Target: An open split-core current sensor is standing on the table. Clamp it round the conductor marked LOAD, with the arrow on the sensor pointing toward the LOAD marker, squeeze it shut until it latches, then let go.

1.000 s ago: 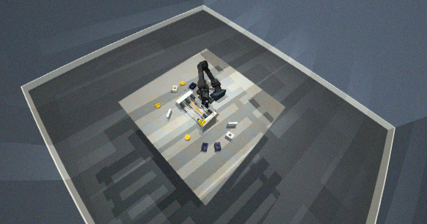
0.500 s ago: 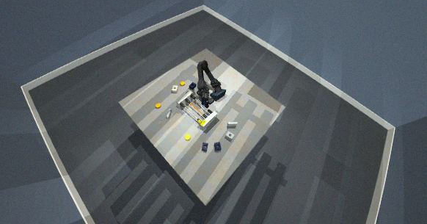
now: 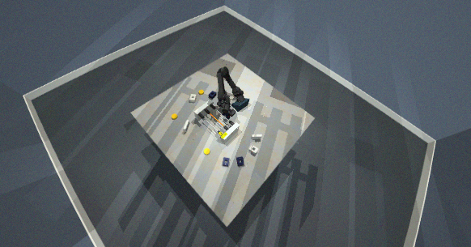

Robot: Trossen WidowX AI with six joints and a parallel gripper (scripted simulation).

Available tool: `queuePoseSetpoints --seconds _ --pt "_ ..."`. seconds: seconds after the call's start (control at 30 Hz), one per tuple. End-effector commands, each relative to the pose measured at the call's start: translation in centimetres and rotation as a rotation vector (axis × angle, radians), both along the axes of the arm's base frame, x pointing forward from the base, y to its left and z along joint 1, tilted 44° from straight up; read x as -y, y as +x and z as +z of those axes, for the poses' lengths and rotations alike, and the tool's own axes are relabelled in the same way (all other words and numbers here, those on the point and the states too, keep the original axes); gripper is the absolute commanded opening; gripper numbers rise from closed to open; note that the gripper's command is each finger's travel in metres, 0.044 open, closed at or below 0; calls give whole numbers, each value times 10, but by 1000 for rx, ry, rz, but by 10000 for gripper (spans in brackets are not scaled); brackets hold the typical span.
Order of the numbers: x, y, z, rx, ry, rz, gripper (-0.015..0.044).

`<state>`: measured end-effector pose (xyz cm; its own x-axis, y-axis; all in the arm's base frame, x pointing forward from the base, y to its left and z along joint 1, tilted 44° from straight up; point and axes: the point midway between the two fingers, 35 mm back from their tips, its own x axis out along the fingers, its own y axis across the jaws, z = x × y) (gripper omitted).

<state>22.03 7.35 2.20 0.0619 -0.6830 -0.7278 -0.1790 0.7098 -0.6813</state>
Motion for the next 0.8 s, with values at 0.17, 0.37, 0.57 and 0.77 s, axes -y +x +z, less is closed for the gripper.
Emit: queuePoseSetpoints --seconds 0.17,0.37,0.57,0.77 --pt "11 0 -10 -3 -4 6 440" --pt "10 0 -9 2 0 -1 361" --pt "10 0 -9 2 0 -1 262" --pt "10 0 -9 2 0 -1 222"
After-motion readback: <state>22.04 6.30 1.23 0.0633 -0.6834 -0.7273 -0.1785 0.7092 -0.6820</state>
